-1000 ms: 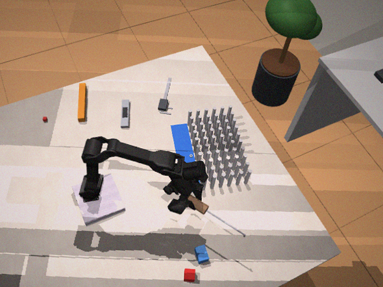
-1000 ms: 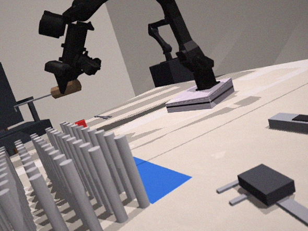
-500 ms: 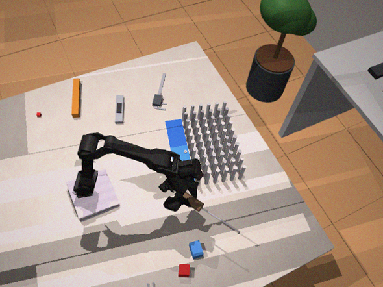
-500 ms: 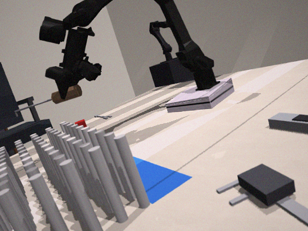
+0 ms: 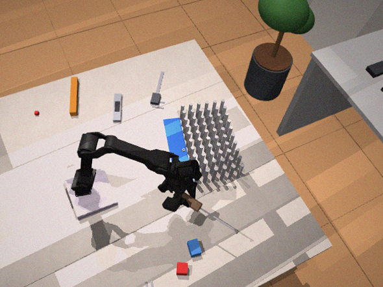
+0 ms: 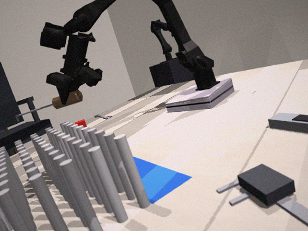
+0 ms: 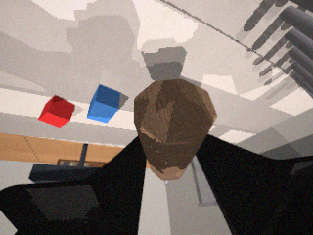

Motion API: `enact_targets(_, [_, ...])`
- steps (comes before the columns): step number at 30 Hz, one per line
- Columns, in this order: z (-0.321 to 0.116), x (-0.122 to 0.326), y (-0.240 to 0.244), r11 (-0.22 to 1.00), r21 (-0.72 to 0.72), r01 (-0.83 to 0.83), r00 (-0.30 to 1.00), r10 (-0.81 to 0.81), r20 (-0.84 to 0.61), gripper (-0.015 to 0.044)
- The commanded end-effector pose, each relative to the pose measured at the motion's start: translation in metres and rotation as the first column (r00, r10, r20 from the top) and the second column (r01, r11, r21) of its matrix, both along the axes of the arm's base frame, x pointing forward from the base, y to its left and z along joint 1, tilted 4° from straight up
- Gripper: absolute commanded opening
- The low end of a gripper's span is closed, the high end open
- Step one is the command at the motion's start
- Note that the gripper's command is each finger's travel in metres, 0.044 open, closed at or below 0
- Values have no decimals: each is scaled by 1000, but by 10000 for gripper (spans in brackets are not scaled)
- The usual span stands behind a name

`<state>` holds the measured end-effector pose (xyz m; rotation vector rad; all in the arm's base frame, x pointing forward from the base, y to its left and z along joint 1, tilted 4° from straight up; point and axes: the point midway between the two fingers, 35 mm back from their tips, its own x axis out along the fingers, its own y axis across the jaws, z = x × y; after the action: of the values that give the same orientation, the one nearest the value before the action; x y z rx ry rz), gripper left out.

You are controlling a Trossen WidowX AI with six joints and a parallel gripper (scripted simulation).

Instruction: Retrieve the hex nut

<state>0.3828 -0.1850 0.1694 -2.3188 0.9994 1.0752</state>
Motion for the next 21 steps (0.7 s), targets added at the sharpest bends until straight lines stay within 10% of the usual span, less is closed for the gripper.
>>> enact_targets(1, [-3, 2, -1, 1000, -3, -4, 1000, 4, 1, 0])
enact_targets(21, [-24, 6, -2, 1000, -3, -4, 1000, 4, 2, 0])
